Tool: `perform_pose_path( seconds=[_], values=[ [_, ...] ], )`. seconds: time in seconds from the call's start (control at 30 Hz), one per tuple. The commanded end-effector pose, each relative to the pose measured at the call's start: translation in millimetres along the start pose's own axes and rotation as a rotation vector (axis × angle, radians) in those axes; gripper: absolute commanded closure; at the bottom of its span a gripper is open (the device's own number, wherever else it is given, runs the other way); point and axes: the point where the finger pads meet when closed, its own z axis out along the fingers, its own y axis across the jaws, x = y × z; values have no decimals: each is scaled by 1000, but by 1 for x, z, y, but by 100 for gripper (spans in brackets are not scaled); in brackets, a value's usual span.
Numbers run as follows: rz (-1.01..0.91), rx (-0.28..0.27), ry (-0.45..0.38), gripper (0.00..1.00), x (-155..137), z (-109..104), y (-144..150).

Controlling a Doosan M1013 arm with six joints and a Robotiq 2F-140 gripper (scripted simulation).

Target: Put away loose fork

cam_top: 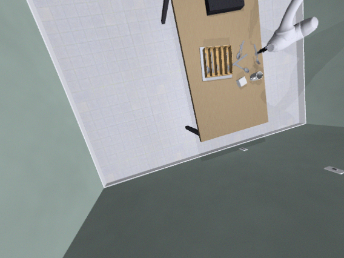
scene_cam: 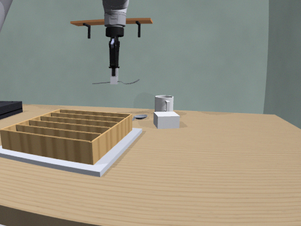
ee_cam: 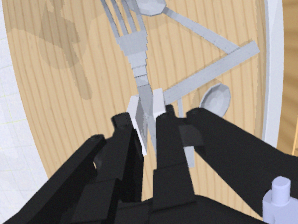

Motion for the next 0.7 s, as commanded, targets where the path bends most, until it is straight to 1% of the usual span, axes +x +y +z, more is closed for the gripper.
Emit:
perform_pose_path(
  seconds=[0.0, 0.67],
  values=[
    [0, 0, 0, 97, 0, -2, 0],
    [0, 0, 0, 97, 0, -4, 0]
  ],
)
